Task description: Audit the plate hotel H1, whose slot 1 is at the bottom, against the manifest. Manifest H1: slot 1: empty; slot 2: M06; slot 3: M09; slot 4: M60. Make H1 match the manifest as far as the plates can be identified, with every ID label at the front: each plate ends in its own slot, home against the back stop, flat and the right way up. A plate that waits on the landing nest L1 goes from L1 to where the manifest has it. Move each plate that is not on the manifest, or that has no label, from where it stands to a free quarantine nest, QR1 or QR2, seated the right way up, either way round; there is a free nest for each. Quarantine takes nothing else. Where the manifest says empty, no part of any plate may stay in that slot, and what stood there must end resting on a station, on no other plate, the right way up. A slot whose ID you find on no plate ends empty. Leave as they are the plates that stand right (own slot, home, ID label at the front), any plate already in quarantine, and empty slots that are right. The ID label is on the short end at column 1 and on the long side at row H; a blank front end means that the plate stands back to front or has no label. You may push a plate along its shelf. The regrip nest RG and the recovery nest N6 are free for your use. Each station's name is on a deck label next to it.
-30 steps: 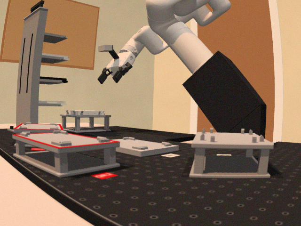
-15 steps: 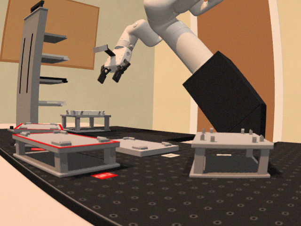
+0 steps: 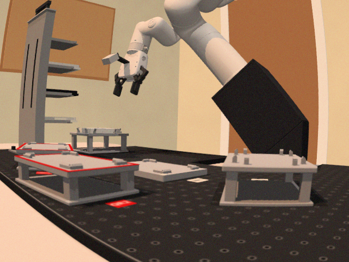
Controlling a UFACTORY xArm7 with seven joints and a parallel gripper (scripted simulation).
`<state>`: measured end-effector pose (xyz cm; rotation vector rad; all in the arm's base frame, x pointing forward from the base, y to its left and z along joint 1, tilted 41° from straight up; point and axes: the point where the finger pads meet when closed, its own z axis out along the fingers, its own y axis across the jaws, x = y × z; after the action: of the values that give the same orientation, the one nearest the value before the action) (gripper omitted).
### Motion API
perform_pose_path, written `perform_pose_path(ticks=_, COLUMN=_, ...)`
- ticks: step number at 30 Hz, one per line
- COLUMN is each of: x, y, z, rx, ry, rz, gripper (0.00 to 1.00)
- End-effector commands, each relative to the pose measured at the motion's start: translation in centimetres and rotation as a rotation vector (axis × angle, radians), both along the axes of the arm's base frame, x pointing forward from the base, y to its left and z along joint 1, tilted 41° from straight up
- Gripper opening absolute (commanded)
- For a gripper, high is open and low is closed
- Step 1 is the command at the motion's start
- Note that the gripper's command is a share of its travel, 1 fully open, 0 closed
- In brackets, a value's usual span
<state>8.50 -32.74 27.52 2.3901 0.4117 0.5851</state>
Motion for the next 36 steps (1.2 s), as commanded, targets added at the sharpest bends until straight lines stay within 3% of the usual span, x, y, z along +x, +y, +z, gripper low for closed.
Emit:
perform_pose_path(ticks=1, x=-0.1, y=-0.1, z=0.1, rx=-0.010, ry=0.040, rz=-0.038, gripper=1.00)
perform_pose_path(ticks=17, x=0.0, y=0.0, z=0.2, rx=-0.043, ry=0.214, rz=-0.188, gripper=1.00)
perform_pose_path(ticks=28, x=0.0, y=-0.1, z=0.2, rx=-0.044, ry=0.217, rz=-0.191, gripper=1.00)
perform_pose_path(ticks=36, x=-0.7, y=1.6, z=2.2, rx=-0.044, ry=0.217, rz=-0.191, gripper=1.00)
